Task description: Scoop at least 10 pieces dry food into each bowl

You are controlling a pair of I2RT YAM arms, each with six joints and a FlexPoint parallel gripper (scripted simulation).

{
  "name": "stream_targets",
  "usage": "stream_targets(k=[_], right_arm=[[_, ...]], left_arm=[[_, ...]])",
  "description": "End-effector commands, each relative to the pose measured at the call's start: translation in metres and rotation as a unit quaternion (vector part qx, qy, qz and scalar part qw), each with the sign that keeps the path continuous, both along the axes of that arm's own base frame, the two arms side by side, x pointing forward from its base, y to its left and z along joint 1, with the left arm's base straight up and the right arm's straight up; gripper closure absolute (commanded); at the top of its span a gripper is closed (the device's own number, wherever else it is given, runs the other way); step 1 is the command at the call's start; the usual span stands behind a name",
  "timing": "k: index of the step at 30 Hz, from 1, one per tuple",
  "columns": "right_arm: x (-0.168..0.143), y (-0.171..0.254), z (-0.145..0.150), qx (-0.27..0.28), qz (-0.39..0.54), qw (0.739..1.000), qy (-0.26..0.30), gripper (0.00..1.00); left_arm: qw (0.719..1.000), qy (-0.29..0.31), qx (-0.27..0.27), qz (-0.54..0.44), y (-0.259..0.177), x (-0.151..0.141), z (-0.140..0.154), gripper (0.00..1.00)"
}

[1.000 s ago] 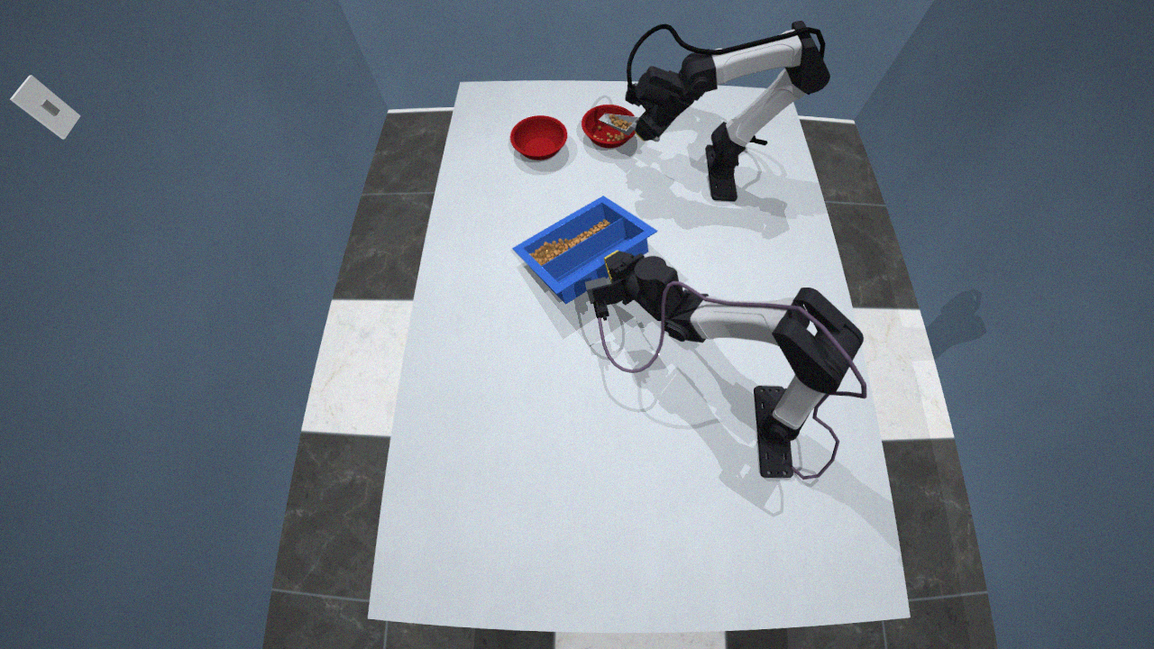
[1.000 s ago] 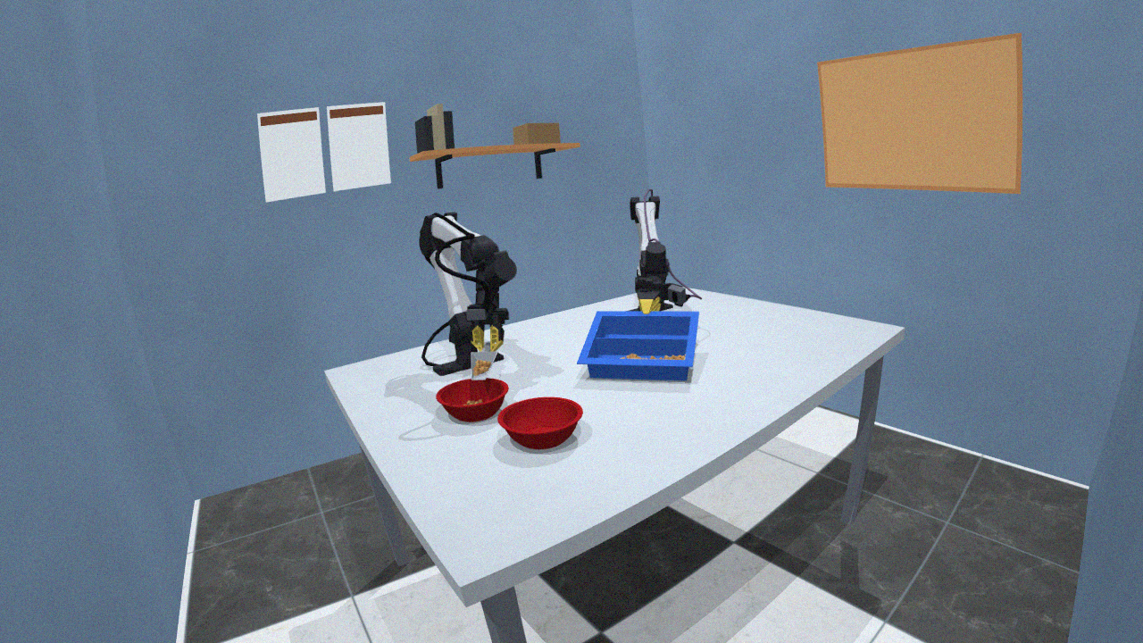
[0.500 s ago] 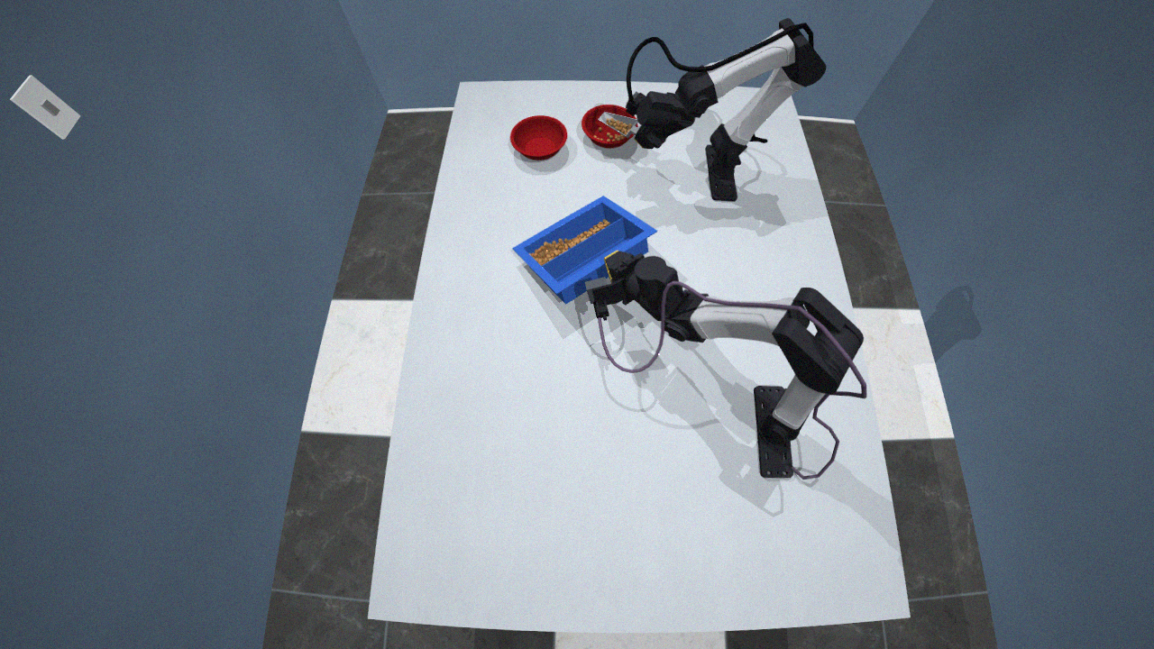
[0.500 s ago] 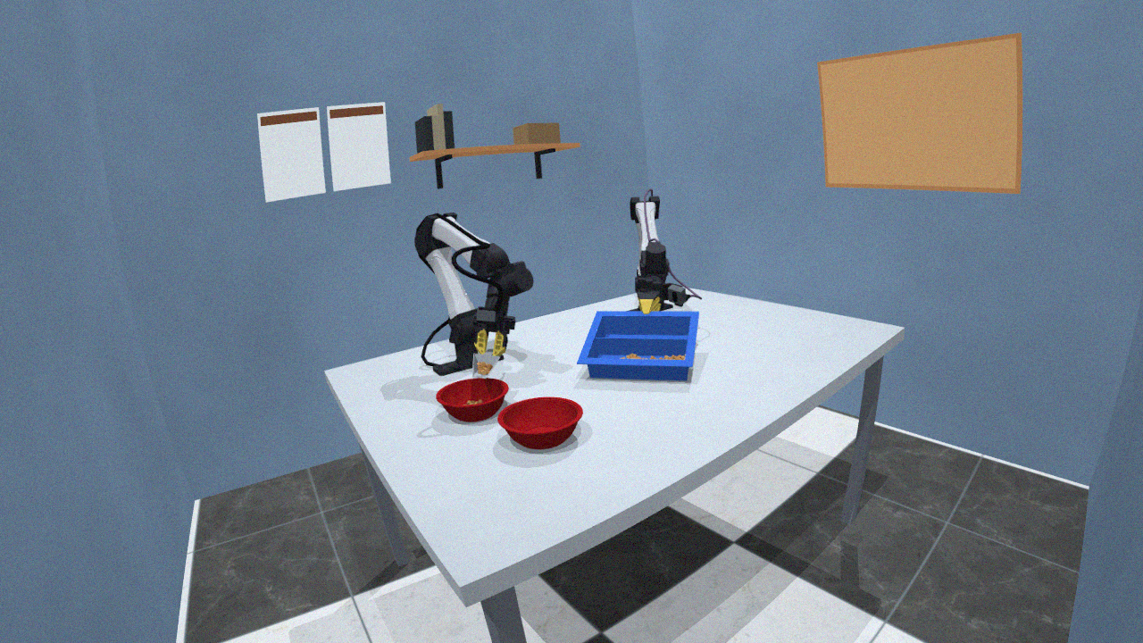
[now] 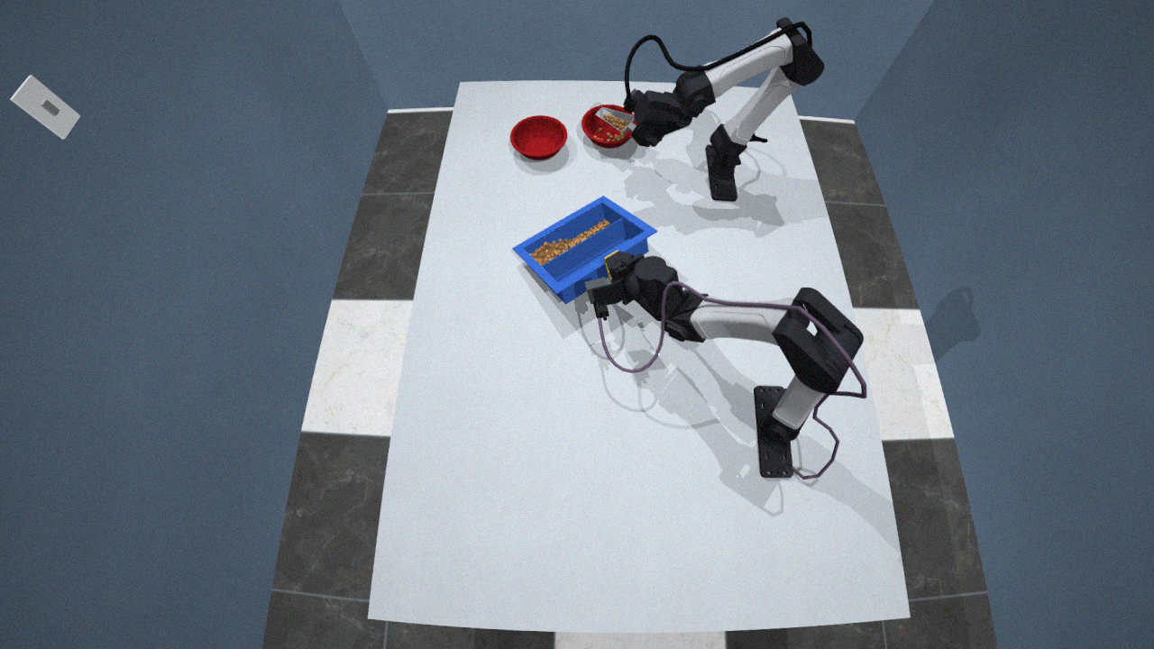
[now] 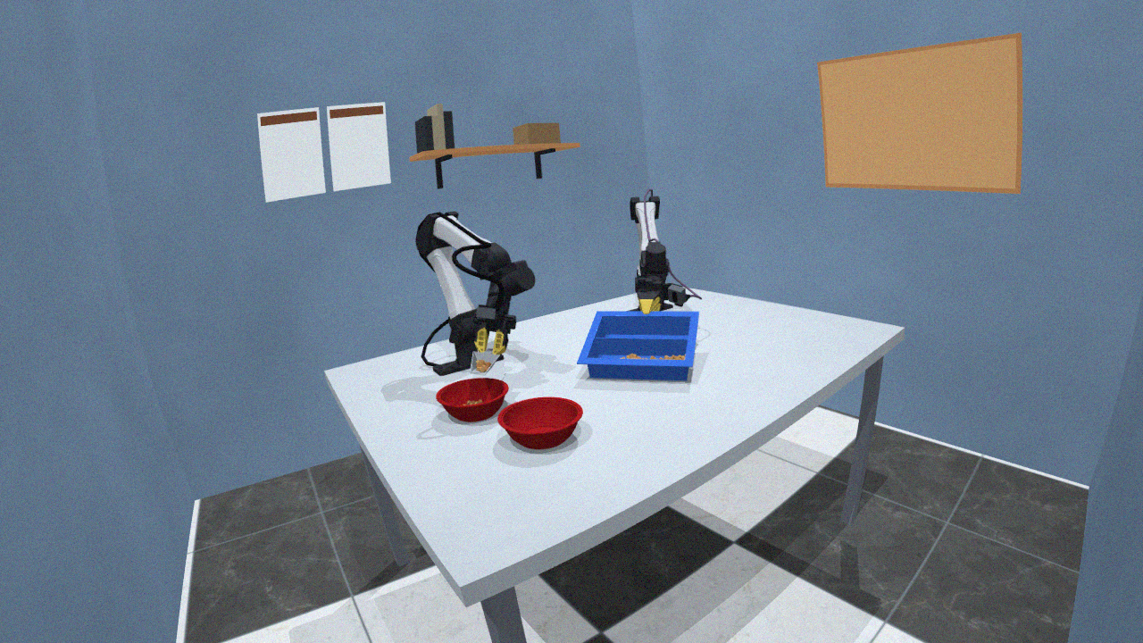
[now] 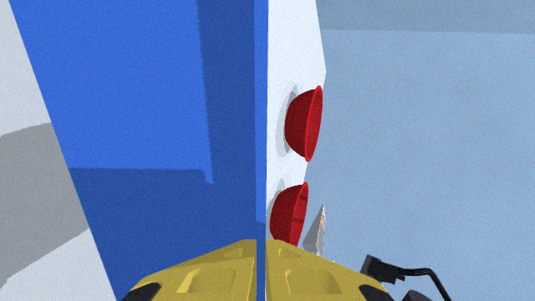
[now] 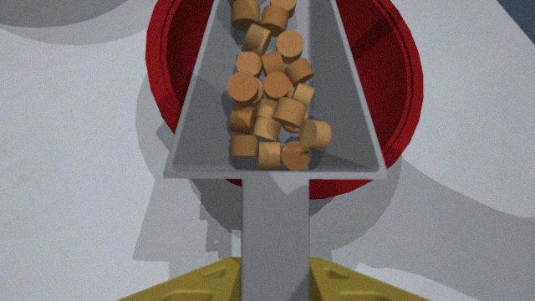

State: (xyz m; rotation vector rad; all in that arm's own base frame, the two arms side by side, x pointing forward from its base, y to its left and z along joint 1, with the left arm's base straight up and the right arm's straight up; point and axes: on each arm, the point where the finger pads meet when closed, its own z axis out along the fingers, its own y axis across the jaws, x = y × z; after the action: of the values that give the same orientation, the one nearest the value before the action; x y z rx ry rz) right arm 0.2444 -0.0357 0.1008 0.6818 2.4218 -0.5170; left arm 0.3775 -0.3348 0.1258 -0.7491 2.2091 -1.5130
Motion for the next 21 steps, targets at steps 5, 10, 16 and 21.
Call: stream_targets(k=[5,10,16,21], right_arm=[[0.044,0.008,0.019,0.009,0.02,0.999,-0.038,1.0],[0.073,0.013,0.02,0.009,0.039,0.999,-0.031,1.0],[0.109,0.018,0.02,0.008,0.06,0.998,-0.029,1.0],[0.126,0.02,0.02,0.007,0.071,0.997,-0.03,1.0]], left_arm=[[0.999,-0.029,-0.015,-0.016,-0.012,0.002,0.019,1.0],[0.999,-0.029,-0.015,-0.016,-0.012,0.002,0.019,1.0],[0.999,-0.029,-0.015,-0.016,-0.012,0.002,0.019,1.0],[0.999,-0.029,-0.015,-0.016,-0.012,0.002,0.019,1.0]])
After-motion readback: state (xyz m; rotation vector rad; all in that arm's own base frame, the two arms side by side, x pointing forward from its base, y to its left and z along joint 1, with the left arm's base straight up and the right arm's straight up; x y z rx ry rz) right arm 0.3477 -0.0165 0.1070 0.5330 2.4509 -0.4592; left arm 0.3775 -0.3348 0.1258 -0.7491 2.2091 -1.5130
